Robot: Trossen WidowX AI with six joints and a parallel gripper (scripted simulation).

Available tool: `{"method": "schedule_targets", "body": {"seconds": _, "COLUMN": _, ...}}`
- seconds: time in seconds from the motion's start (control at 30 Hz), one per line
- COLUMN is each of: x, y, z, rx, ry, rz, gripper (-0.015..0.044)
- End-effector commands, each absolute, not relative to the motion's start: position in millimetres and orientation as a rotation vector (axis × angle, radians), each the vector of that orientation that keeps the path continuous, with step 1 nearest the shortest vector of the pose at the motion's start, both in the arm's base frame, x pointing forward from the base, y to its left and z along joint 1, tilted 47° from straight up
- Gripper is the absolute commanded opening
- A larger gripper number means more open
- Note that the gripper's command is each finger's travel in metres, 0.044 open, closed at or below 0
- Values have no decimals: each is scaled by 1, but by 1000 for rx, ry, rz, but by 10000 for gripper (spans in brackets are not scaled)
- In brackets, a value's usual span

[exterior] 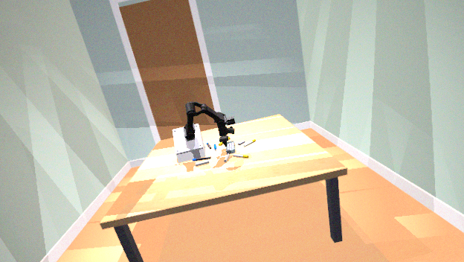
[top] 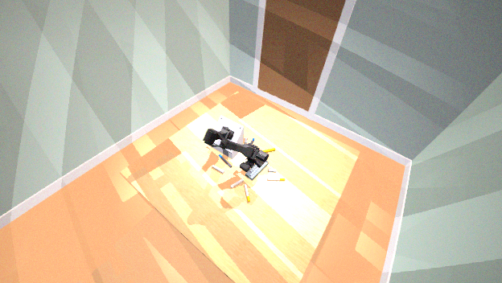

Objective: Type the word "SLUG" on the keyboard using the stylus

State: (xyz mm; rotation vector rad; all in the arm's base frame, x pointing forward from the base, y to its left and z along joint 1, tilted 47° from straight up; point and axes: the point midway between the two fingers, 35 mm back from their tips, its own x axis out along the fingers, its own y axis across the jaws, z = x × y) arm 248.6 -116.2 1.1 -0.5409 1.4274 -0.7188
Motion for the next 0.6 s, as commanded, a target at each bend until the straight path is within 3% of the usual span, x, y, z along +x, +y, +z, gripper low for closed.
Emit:
{"method": "schedule_targets", "body": {"seconds": 0.0, "x": 248, "y": -115, "z": 1, "rx": -540, "ry": 1424, "rz": -723, "gripper": 0}}
{"method": "schedule_targets", "body": {"seconds": 0.27, "x": 257, "y": -67, "z": -50, "rx": -536, "ry": 1424, "rz": -721, "gripper": 0}}
{"method": "schedule_targets", "body": {"seconds": 0.57, "x": 257, "y": -66, "z": -51, "rx": -537, "ry": 1424, "rz": -721, "gripper": 0}}
